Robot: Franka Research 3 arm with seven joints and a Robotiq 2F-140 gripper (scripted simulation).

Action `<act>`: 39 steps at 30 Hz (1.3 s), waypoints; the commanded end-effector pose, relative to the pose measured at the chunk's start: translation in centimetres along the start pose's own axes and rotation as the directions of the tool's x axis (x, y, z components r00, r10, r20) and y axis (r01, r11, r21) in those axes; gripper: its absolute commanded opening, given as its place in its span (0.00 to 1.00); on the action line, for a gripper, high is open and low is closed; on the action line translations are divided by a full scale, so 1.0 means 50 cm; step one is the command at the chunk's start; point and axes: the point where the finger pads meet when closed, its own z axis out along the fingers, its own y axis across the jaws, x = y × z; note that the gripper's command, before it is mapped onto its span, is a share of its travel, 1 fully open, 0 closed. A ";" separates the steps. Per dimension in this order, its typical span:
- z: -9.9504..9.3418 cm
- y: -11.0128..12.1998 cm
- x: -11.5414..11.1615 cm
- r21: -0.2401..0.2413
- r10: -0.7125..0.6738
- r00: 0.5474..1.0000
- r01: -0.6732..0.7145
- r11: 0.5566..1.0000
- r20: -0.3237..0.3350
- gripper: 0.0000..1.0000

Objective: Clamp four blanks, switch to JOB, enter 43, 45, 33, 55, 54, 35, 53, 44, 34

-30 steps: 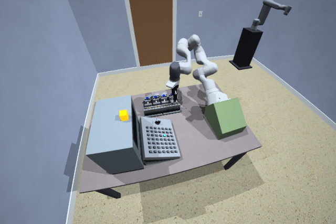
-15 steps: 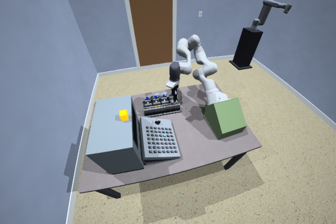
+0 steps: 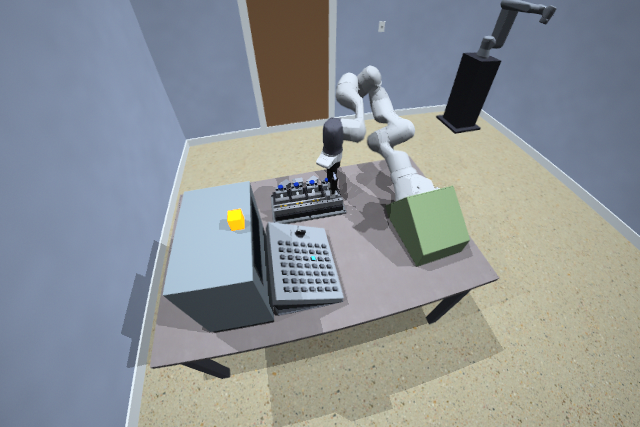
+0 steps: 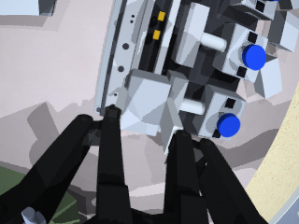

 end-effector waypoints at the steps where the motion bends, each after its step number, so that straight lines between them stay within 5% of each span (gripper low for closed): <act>1: 0.001 -0.001 0.001 0.000 0.003 1.000 -0.003 1.000 -0.002 0.00; 7: 0.001 -0.001 0.001 0.000 0.003 1.000 -0.003 1.000 -0.002 0.00; 8: 0.001 -0.001 0.001 0.000 0.003 1.000 -0.003 1.000 -0.002 0.40; 39: 0.001 -0.001 0.001 0.000 0.003 1.000 -0.003 1.000 -0.002 0.40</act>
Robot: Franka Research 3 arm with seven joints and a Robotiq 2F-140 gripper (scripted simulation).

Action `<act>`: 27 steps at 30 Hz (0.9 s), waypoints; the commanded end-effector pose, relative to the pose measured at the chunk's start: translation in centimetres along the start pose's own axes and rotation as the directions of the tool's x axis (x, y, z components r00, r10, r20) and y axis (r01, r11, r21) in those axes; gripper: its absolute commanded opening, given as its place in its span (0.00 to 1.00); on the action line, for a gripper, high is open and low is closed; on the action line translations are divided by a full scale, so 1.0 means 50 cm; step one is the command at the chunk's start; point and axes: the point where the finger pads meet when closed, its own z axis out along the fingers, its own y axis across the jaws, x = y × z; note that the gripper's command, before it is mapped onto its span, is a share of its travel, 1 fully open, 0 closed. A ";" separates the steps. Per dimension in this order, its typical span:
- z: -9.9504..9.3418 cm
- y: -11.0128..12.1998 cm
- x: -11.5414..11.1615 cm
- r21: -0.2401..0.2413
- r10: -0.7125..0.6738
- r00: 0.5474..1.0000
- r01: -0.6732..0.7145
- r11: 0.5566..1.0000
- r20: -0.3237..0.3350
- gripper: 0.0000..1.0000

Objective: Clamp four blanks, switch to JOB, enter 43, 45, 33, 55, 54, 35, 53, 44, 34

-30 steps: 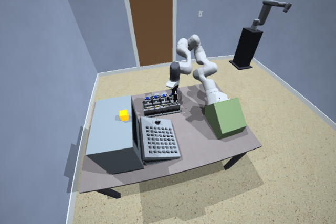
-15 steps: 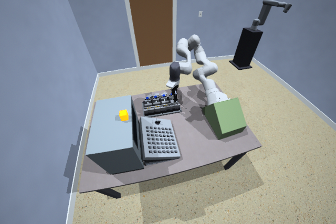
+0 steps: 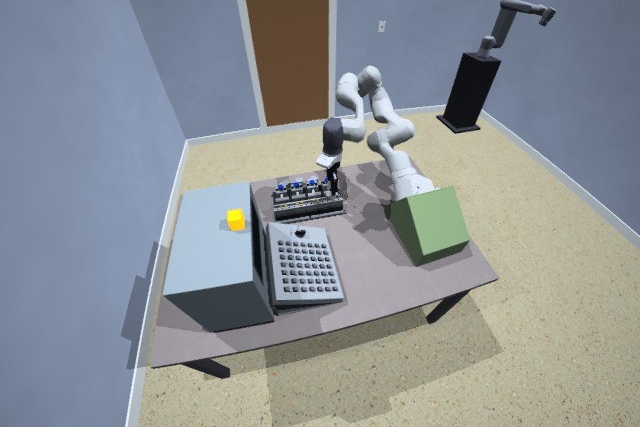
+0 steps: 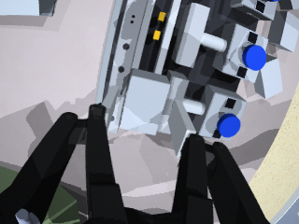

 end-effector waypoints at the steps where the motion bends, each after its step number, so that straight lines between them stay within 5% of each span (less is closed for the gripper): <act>1: 0.001 0.000 0.000 -0.001 0.002 1.000 -0.002 1.000 -0.001 0.40; 14: -0.022 0.000 0.000 -0.001 0.003 1.000 -0.003 1.000 -0.001 0.40; 27: -0.148 -0.001 0.000 -0.001 0.003 1.000 -0.003 1.000 -0.001 0.40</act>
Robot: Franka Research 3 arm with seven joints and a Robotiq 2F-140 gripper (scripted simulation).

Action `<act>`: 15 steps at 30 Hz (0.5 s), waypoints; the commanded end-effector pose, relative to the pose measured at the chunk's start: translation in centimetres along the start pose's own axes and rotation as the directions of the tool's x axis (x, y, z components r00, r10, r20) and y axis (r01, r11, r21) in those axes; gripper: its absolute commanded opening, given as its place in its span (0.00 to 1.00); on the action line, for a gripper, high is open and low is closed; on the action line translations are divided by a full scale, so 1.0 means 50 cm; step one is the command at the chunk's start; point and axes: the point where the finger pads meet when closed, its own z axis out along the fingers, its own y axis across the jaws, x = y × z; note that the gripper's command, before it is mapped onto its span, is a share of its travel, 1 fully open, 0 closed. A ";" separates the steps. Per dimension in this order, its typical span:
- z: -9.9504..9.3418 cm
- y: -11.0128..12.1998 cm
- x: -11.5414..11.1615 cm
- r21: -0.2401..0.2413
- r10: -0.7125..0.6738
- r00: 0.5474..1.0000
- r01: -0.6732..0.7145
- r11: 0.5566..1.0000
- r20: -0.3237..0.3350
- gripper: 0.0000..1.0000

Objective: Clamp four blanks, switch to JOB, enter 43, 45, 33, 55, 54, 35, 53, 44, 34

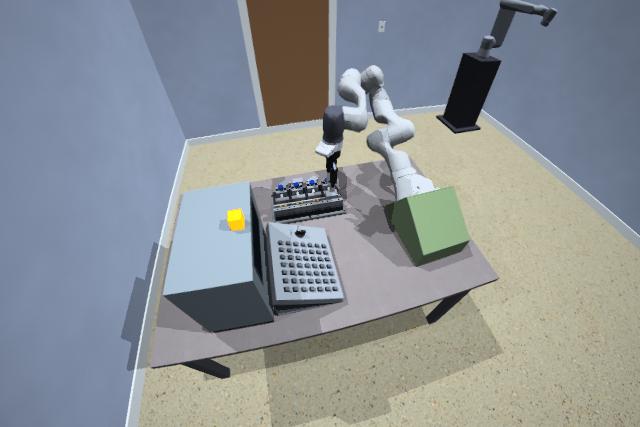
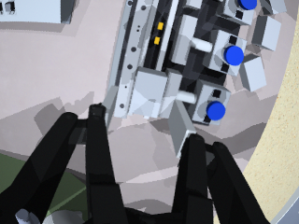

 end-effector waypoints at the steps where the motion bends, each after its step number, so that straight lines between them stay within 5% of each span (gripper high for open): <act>1: -0.035 0.011 -0.011 -0.014 -0.010 1.000 0.010 1.000 0.019 0.40; 15: -0.118 0.010 -0.010 -0.014 -0.010 1.000 0.010 1.000 0.019 0.40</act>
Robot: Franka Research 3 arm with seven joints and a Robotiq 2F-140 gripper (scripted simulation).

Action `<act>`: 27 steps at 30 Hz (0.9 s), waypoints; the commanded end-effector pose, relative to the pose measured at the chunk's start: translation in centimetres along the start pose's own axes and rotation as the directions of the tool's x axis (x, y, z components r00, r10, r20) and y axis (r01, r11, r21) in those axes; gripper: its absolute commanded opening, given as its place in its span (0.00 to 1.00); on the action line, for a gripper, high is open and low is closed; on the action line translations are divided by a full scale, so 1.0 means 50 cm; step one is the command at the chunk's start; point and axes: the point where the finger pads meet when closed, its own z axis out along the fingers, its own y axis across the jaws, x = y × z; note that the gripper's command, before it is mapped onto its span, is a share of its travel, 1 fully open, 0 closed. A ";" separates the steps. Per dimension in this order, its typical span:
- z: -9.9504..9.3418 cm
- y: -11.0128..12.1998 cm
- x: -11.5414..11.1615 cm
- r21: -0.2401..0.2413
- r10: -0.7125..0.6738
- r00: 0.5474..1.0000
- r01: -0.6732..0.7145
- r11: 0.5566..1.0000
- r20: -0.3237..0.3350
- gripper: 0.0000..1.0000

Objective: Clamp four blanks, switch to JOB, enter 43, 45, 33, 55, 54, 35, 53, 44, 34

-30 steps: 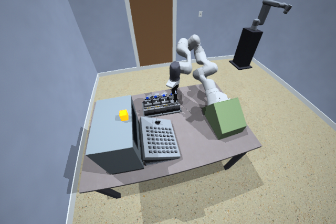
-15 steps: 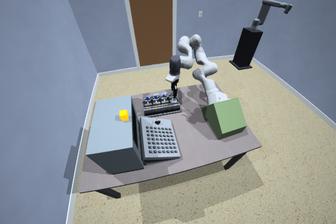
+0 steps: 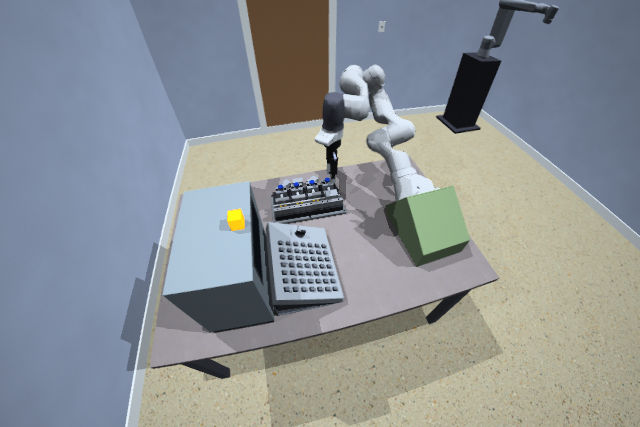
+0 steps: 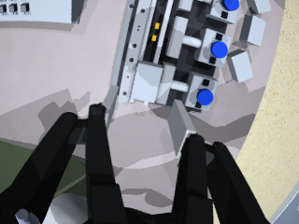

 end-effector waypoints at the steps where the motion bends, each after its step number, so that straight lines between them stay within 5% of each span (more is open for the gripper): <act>1: -0.012 0.008 -0.010 -0.015 -0.013 1.000 0.014 1.000 0.015 0.40; 11: -0.021 0.007 -0.009 -0.015 -0.013 1.000 0.014 1.000 0.015 0.40; 12: -0.021 0.007 -0.009 -0.015 -0.013 1.000 0.014 1.000 0.015 0.00; 27: -0.021 0.007 -0.009 -0.015 -0.013 1.000 0.014 1.000 0.015 0.00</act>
